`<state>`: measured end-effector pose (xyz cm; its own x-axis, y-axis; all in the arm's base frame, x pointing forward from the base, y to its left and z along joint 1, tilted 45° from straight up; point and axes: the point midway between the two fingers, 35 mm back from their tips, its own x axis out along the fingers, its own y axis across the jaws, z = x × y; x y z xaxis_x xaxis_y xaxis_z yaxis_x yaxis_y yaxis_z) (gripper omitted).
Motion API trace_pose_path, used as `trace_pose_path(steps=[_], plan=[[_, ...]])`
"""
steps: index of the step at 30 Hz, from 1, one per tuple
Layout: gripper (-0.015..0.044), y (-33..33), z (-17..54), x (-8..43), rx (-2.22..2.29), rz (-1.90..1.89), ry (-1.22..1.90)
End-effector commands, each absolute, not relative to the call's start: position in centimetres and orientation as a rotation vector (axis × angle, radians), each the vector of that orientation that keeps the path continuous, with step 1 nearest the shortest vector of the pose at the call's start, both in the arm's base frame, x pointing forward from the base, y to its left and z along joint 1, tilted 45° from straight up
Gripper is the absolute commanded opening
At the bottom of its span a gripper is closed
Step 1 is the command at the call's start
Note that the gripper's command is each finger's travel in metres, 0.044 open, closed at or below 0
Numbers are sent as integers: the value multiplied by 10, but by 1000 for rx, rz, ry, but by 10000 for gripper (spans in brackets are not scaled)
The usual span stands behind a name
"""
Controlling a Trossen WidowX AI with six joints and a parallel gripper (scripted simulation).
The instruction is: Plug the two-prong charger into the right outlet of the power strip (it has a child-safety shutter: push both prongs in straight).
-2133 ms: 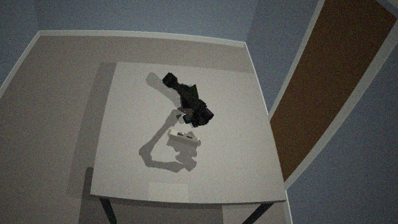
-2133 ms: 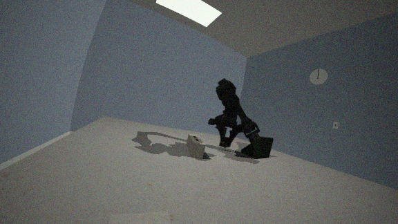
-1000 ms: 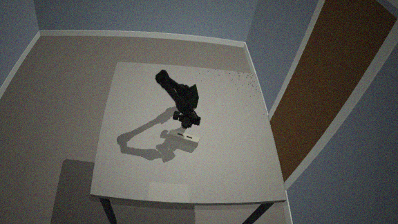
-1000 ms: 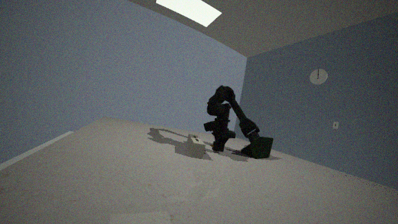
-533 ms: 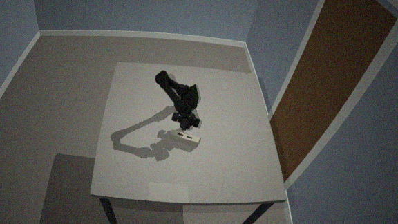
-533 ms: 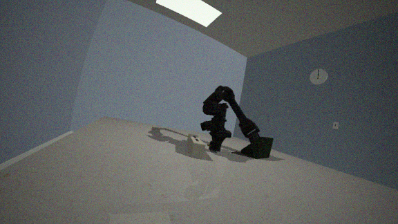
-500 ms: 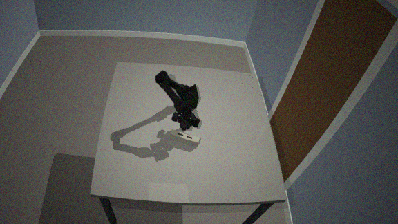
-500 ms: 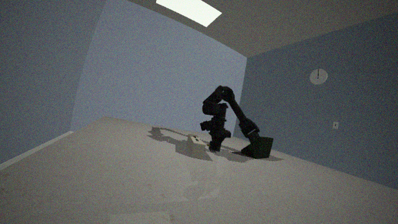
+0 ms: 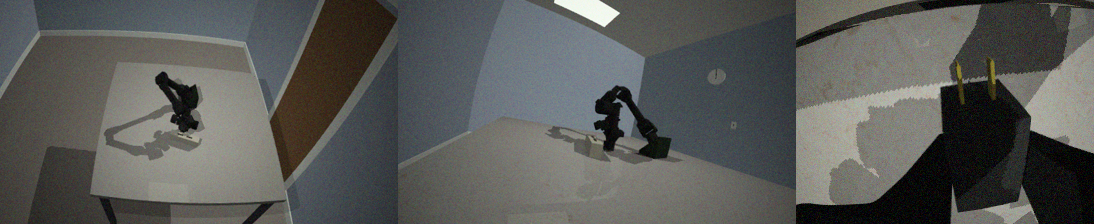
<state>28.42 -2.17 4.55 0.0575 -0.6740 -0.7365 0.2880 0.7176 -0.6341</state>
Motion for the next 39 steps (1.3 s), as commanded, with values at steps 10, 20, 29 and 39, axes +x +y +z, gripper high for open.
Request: trace_pose_path(steps=[10, 20, 29, 39], plan=[[0, -24, 50, 295, -356, -757, 1316], [0, -24, 50, 296, -356, -757, 1316], [0, -24, 51, 298, -356, -757, 1316], [0, -24, 52, 300, -356, -757, 1316]])
